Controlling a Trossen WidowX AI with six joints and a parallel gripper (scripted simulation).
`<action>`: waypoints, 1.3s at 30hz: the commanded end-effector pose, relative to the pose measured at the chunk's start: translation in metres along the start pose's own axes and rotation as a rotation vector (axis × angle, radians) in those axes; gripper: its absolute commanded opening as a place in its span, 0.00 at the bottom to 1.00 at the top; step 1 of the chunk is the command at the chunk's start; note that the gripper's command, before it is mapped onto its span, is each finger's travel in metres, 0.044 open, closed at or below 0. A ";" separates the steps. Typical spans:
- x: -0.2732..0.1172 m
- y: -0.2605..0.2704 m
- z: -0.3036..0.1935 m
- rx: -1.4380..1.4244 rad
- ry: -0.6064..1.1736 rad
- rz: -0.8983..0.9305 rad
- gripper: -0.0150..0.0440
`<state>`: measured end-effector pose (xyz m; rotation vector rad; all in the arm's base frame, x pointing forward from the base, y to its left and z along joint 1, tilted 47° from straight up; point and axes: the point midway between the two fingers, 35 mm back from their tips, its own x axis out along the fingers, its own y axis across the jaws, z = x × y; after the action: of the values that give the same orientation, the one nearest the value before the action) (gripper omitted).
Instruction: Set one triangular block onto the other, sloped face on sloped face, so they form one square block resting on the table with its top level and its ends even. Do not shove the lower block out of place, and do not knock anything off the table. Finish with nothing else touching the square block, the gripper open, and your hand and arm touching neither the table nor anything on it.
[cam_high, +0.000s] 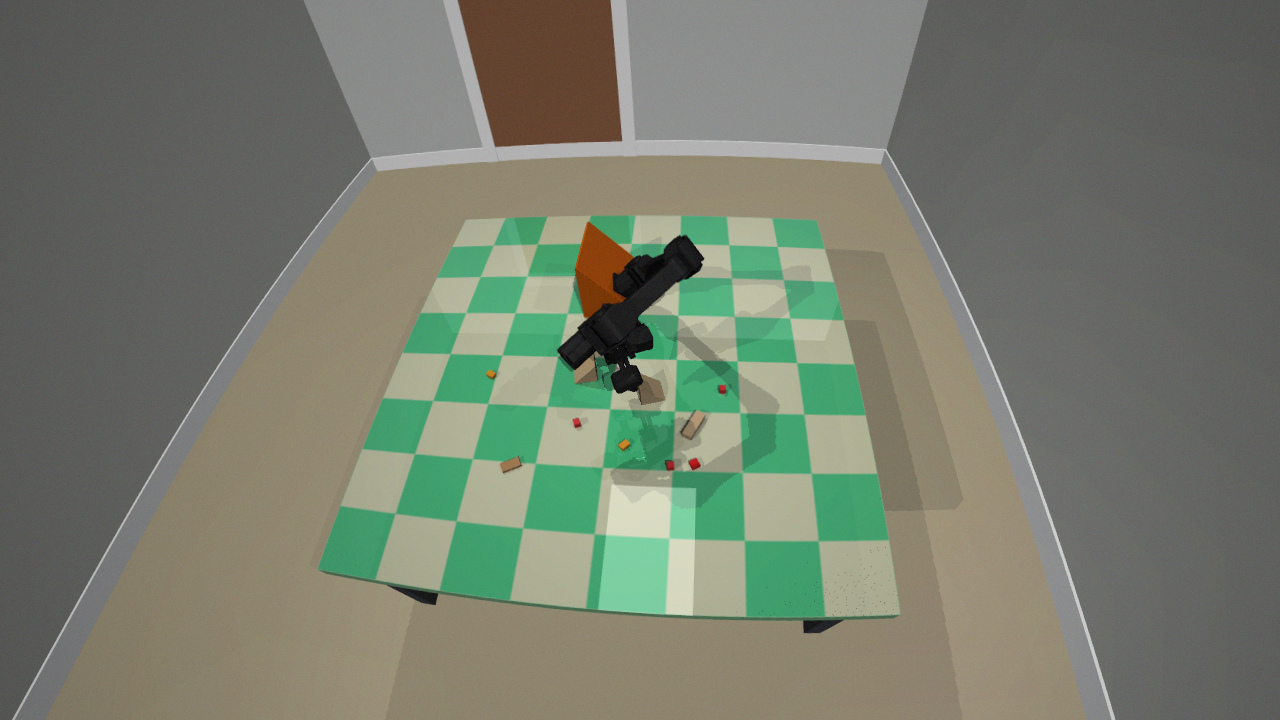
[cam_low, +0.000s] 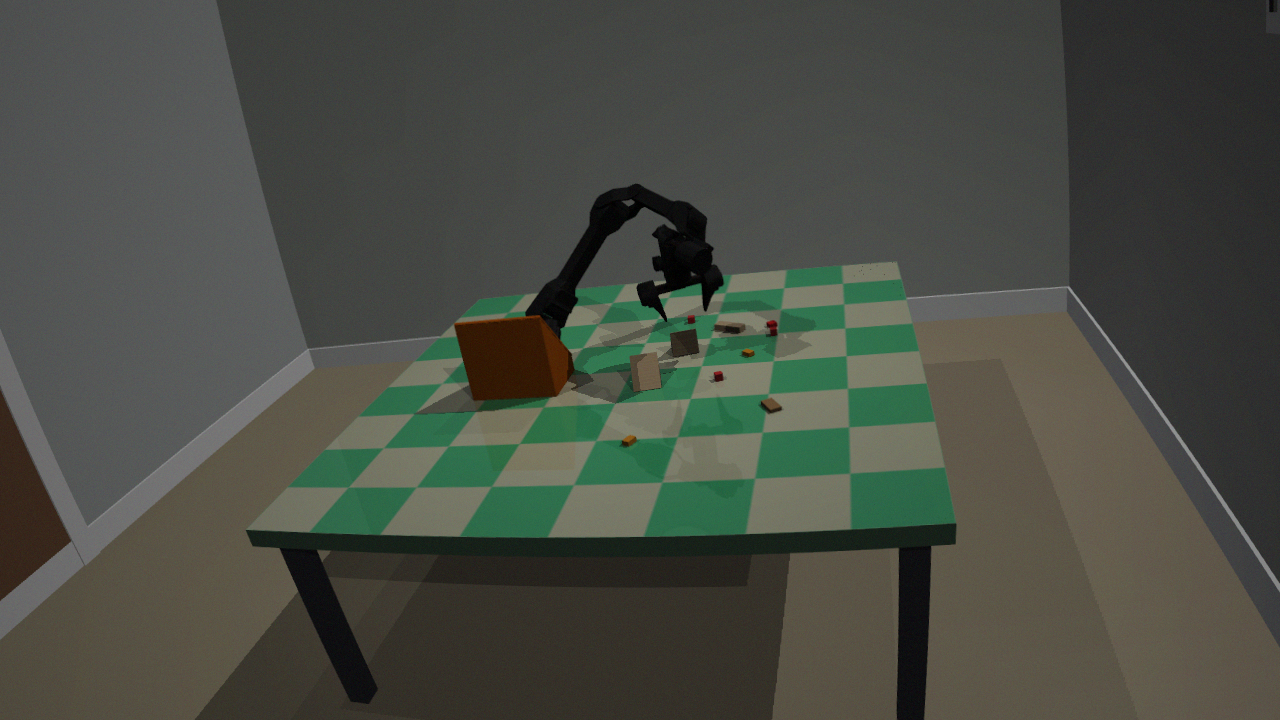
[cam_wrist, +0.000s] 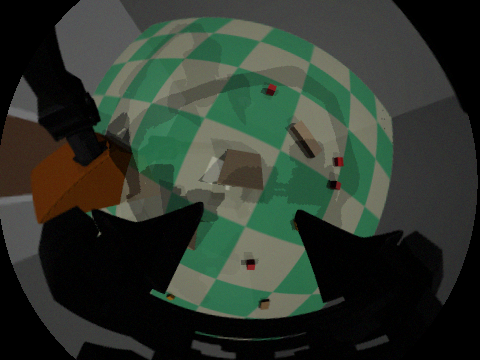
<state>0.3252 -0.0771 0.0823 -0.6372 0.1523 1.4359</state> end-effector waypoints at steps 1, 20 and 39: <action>0.006 0.002 0.001 0.004 -0.012 0.006 1.00; 0.037 0.002 0.003 0.032 -0.031 0.012 1.00; 0.068 0.006 0.007 0.060 -0.055 0.021 1.00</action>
<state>0.3293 -0.0197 0.0563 -0.5625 0.1562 1.4631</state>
